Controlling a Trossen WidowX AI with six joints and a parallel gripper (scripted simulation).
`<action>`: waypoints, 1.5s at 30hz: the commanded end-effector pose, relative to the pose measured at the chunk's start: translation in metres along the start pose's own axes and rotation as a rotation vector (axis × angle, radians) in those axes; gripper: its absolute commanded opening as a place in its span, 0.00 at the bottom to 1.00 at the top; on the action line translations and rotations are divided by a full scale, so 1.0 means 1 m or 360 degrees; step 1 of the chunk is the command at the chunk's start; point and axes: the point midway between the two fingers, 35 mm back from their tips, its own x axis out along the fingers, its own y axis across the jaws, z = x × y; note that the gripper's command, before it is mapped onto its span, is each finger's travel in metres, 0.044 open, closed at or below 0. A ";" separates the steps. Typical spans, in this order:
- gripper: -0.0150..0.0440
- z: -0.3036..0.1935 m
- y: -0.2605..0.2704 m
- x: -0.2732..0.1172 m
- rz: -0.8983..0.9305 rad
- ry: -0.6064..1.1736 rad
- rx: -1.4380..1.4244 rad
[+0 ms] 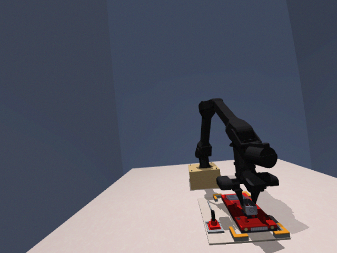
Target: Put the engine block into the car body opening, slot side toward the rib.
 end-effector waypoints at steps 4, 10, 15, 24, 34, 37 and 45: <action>0.52 0.000 0.000 0.002 0.0004 0.0001 -0.0011; 0.52 0.000 0.000 0.002 0.0004 0.0001 -0.0017; 0.52 0.000 0.000 0.003 0.0004 0.0001 -0.0016; 0.52 0.000 0.000 0.005 0.0004 0.0001 -0.0011; 0.52 0.000 0.000 0.006 0.0004 0.0001 -0.0006; 0.52 0.000 0.000 0.006 0.0004 0.0001 -0.0004; 0.52 0.000 0.000 0.008 0.0004 0.0001 0.0001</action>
